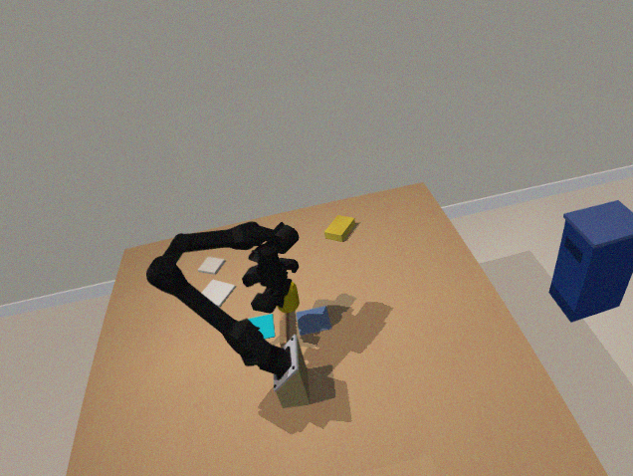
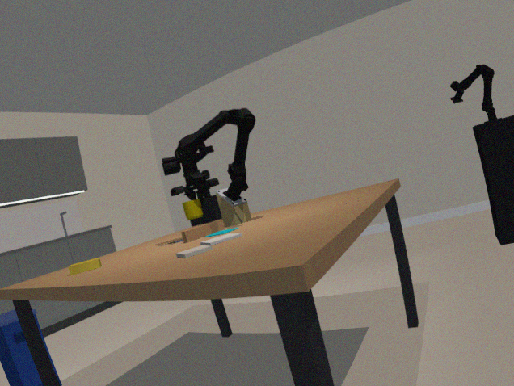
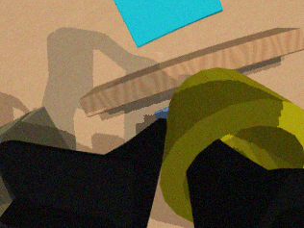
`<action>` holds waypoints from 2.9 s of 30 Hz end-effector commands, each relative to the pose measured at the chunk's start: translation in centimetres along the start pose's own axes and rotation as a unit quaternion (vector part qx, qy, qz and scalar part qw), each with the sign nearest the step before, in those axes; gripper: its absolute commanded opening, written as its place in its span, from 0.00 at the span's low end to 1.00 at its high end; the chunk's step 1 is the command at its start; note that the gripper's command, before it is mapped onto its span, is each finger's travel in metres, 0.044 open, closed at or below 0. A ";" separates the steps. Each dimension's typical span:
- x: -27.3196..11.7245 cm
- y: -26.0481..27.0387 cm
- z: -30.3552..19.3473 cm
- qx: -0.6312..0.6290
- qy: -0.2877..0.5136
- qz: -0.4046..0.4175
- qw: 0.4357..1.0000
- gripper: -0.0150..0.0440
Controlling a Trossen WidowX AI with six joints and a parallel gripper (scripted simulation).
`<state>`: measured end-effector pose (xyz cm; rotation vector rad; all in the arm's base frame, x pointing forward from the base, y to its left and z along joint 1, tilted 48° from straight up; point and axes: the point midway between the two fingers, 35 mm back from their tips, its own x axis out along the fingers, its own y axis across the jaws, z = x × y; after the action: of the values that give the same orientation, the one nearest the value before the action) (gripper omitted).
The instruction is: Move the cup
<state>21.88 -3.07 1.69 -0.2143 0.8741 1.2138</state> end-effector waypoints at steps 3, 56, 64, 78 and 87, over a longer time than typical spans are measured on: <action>0.1 0.7 1.3 0.003 -0.003 0.003 1.000 0.25; 0.6 4.9 9.7 0.003 -0.004 0.004 1.000 0.25; 1.5 4.9 9.8 0.003 -0.004 0.004 1.000 0.25; 3.2 4.8 9.8 0.003 -0.004 0.003 1.000 0.25; 4.2 4.8 9.8 0.003 -0.004 0.003 1.000 0.25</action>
<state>22.74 7.02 7.14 -0.2115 0.8693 1.2139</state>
